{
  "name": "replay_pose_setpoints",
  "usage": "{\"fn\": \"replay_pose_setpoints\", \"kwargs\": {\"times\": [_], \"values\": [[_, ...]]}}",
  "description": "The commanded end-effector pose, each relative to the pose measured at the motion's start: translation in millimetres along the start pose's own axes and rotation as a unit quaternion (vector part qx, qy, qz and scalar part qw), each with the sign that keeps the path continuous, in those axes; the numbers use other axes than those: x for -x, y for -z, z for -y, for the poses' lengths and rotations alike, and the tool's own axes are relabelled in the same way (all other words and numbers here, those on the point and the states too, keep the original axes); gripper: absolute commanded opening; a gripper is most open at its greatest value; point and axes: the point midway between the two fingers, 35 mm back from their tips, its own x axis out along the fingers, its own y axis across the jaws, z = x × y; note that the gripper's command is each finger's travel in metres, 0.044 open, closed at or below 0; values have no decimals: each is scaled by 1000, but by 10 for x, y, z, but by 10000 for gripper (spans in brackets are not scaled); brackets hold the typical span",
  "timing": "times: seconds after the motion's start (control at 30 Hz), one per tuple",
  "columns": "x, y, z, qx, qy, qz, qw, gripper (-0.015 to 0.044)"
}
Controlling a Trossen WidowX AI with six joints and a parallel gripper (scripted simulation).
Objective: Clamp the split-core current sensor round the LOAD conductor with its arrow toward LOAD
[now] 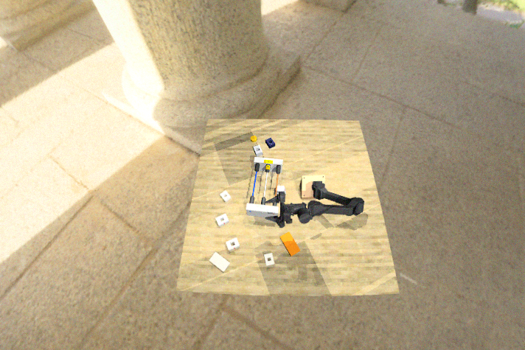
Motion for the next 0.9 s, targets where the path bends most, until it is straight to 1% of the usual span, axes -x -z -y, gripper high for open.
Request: {"fn": "replay_pose_setpoints", "kwargs": {"times": [0.0,0.1,0.2,0.37,0.47,0.67,0.87], "values": [[-214,352,168,7,9,-82,997,440],[-400,774,423,5,17,-181,983,440],[-488,1183,684,-12,22,-269,963,440],[-425,1870,1087,-85,34,-407,909,440],[-318,2224,1302,-136,34,-471,871,440],[17,2864,1706,-269,22,-562,782,440],[406,3334,1969,-410,-2,-592,694,440]]}}
